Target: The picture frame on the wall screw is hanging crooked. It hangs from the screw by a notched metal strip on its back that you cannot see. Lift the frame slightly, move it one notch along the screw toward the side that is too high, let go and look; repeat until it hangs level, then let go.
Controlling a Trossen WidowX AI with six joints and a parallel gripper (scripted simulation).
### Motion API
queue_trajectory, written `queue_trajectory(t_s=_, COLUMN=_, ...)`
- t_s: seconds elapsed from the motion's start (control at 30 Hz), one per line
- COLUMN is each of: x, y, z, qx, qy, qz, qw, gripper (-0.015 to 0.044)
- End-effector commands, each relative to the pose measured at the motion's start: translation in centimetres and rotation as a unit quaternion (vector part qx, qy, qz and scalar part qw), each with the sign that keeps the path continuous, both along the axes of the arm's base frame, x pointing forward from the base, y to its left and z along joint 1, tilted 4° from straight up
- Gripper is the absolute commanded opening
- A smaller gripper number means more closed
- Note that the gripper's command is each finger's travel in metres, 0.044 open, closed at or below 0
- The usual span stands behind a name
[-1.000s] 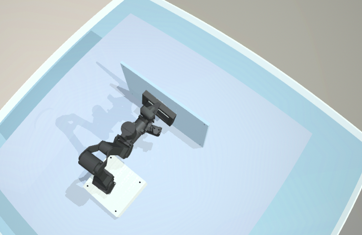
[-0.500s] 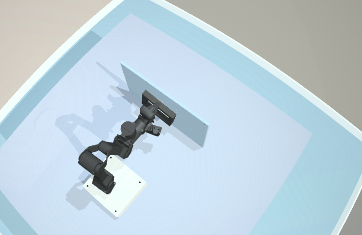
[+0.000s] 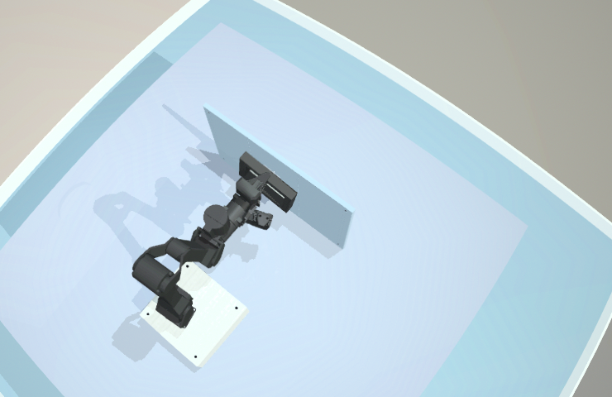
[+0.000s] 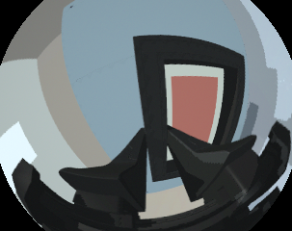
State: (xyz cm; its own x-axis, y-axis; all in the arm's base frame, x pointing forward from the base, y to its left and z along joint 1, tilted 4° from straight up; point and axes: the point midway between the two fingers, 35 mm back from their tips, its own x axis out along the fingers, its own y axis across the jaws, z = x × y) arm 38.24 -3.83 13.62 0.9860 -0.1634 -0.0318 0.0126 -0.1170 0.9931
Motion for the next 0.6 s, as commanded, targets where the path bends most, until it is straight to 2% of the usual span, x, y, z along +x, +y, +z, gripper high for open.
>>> queue_trajectory(t_s=0.0, x=0.06, y=0.04, z=0.29, qx=-0.002, qy=-0.005, qz=-0.001, qw=1.0, gripper=0.0)
queue_trajectory(t_s=0.57, x=0.12, y=0.42, z=0.38, qx=-0.002, qy=-0.005, qz=-0.001, qw=1.0, gripper=0.0)
